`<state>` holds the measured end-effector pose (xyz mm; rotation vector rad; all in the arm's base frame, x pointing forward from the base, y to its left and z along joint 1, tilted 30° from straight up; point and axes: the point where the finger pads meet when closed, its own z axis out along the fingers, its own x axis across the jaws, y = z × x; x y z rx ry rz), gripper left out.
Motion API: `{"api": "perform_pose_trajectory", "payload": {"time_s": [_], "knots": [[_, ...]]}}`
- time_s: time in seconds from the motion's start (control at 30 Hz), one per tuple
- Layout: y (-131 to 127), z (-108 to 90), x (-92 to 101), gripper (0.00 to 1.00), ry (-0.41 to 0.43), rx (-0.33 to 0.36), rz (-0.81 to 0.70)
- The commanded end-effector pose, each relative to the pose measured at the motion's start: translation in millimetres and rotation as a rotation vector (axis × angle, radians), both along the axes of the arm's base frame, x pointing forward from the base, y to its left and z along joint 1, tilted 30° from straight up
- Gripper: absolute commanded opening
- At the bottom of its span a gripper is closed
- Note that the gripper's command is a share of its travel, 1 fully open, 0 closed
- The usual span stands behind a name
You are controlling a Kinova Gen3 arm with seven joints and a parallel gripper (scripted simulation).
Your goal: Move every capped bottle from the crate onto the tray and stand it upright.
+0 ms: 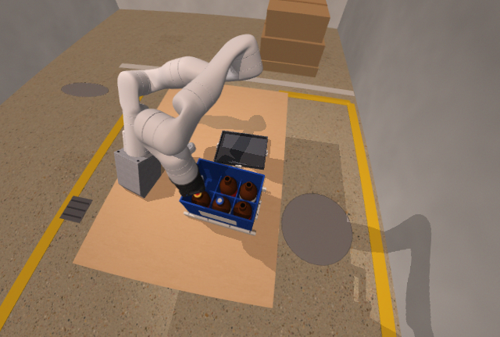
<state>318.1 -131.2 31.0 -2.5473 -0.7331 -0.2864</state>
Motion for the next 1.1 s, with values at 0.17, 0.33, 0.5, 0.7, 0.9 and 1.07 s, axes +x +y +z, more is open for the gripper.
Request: {"api": "perform_pose_trajectory", "payload": {"time_s": [0.17,0.33,0.5,0.7,0.9,1.07], "knots": [[-2.0,0.2,-1.4,1.0,-0.034,-0.005,0.052],[-2.5,0.4,-1.5,1.0,-0.067,-0.009,0.107],[-3.0,0.7,-1.7,1.0,-0.101,-0.013,0.161],[-1.1,-3.1,-1.8,1.0,-0.111,-0.015,0.182],[4.5,-12.4,-0.6,1.0,-0.113,-0.015,0.183],[9.2,-20.1,0.5,1.0,-0.114,-0.015,0.183]]}}
